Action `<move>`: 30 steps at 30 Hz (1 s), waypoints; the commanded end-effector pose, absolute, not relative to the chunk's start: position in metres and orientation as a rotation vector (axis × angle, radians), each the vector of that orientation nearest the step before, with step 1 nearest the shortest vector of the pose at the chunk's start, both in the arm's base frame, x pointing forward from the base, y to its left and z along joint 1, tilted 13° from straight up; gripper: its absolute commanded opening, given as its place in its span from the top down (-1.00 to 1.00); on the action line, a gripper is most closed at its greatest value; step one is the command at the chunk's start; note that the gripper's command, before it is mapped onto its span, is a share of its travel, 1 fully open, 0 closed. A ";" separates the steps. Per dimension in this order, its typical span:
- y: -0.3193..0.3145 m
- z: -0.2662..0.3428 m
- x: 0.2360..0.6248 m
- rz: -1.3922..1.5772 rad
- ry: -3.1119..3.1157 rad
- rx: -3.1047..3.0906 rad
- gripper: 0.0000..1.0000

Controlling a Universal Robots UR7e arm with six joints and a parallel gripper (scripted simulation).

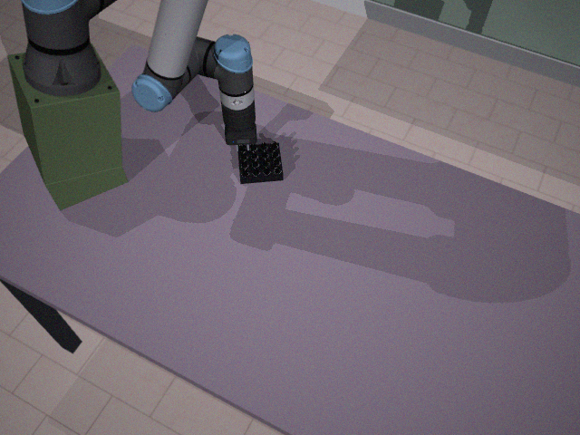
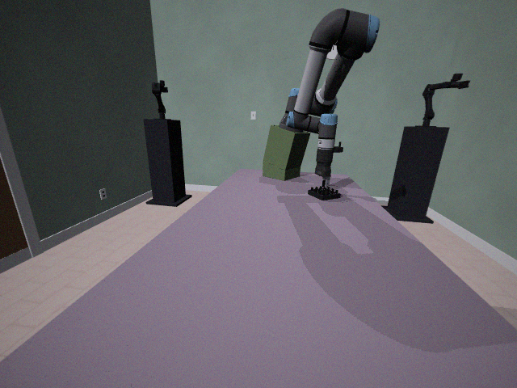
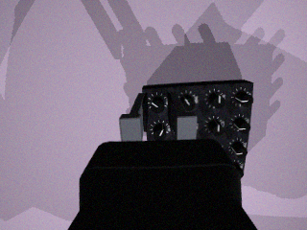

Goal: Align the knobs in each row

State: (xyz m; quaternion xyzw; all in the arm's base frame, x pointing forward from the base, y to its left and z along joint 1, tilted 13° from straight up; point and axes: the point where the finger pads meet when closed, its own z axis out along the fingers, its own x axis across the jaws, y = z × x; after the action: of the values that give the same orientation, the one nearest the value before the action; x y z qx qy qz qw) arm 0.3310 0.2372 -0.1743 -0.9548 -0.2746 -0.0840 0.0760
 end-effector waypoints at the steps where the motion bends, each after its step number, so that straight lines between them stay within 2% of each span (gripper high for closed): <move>1: 0.237 -0.174 0.331 -0.254 -0.823 -2.863 0.07; 30: 0.230 -0.137 0.327 -0.254 -0.823 -2.863 0.07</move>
State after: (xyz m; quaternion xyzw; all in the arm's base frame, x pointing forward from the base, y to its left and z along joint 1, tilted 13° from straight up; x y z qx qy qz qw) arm 0.3268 0.2301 -0.1378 -0.9548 -0.2746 -0.0845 0.0760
